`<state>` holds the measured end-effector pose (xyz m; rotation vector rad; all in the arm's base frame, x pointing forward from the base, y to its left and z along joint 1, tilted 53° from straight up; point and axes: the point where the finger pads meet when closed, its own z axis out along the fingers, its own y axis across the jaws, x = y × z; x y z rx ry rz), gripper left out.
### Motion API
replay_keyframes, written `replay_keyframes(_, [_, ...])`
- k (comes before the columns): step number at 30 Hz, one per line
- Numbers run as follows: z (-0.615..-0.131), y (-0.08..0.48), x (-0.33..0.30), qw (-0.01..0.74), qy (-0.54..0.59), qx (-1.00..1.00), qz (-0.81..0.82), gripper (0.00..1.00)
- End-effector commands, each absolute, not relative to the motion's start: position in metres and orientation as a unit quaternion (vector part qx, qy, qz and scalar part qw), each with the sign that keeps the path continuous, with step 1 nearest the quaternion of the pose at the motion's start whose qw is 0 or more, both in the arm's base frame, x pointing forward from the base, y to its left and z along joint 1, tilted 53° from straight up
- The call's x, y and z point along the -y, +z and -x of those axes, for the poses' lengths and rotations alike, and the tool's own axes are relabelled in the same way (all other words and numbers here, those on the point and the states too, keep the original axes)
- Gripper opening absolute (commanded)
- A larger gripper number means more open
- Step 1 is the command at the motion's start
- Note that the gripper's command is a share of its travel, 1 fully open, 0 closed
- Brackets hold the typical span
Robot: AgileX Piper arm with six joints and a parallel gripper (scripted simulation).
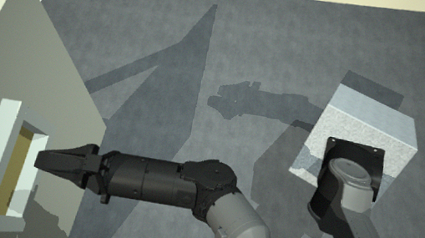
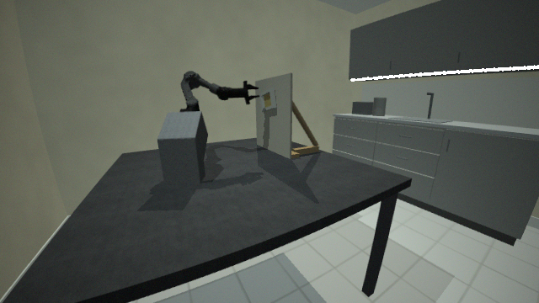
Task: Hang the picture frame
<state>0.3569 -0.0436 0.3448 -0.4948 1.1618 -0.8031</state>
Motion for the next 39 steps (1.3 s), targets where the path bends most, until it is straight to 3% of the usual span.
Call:
replay_keyframes(1, [-0.356,0.347,0.043,0.735,-0.366,-0.525,0.225,0.63])
replay_keyframes(39, [-0.366,0.350,0.043,0.734,-0.365,-0.527,0.225,0.63])
